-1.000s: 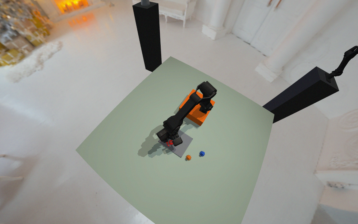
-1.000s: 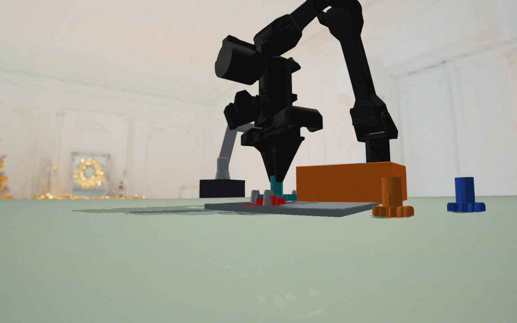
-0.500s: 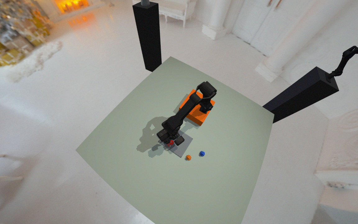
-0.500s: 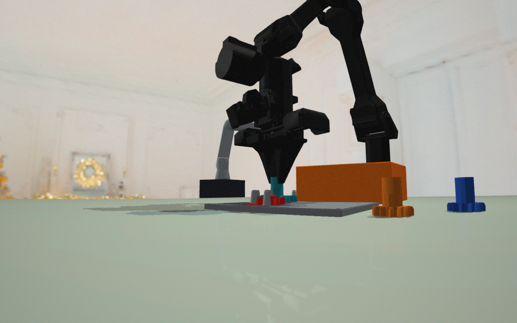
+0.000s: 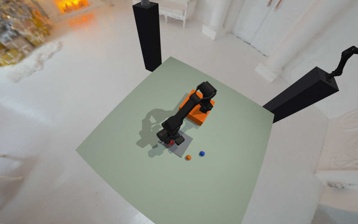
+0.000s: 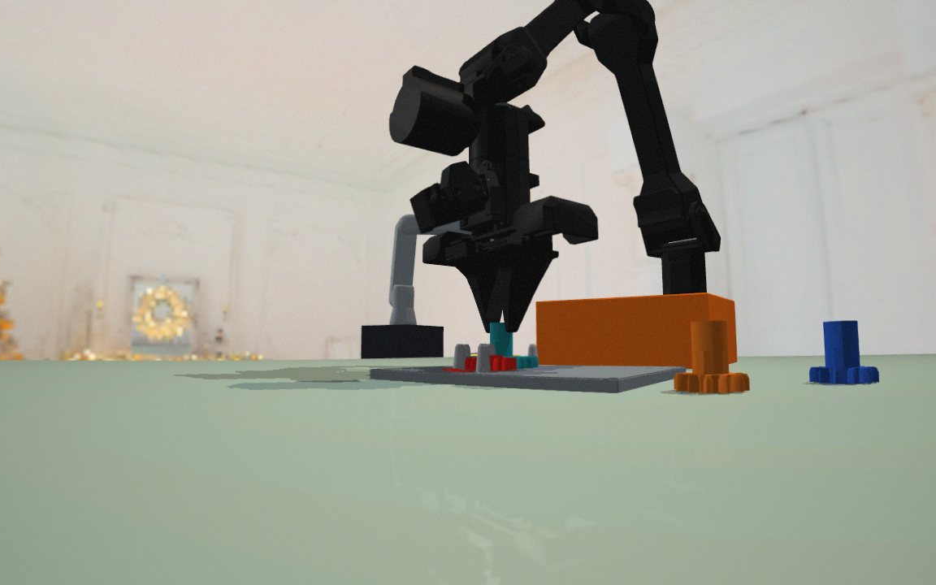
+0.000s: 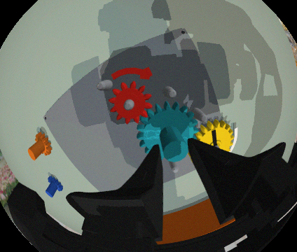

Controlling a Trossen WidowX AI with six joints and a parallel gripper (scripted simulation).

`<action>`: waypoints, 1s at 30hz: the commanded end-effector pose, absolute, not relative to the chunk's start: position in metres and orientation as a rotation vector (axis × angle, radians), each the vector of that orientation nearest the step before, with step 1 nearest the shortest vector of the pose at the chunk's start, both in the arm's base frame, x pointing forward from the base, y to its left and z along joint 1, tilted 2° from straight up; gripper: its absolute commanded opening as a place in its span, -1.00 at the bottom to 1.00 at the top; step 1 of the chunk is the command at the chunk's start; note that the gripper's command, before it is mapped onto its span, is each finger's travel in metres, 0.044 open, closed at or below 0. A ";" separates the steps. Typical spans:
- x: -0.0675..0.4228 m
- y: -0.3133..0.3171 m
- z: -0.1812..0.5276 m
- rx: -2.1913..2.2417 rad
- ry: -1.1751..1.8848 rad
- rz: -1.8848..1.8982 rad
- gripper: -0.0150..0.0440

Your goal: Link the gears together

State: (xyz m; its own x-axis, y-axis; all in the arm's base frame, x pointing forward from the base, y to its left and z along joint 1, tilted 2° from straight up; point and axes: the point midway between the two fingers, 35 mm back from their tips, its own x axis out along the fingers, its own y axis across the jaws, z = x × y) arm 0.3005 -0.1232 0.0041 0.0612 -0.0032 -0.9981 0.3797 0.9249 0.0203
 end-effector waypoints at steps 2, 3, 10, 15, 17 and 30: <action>0.300 -0.123 0.016 0.346 1.480 -0.331 -0.02; 0.300 -0.123 0.023 0.351 1.479 -0.336 -0.02; 0.297 -0.123 0.052 0.373 1.475 -0.357 -0.02; 0.292 -0.122 0.091 0.363 1.481 -0.347 0.43; 0.291 -0.121 0.094 0.363 1.481 -0.347 0.61; 0.291 -0.121 0.094 0.363 1.481 -0.347 1.00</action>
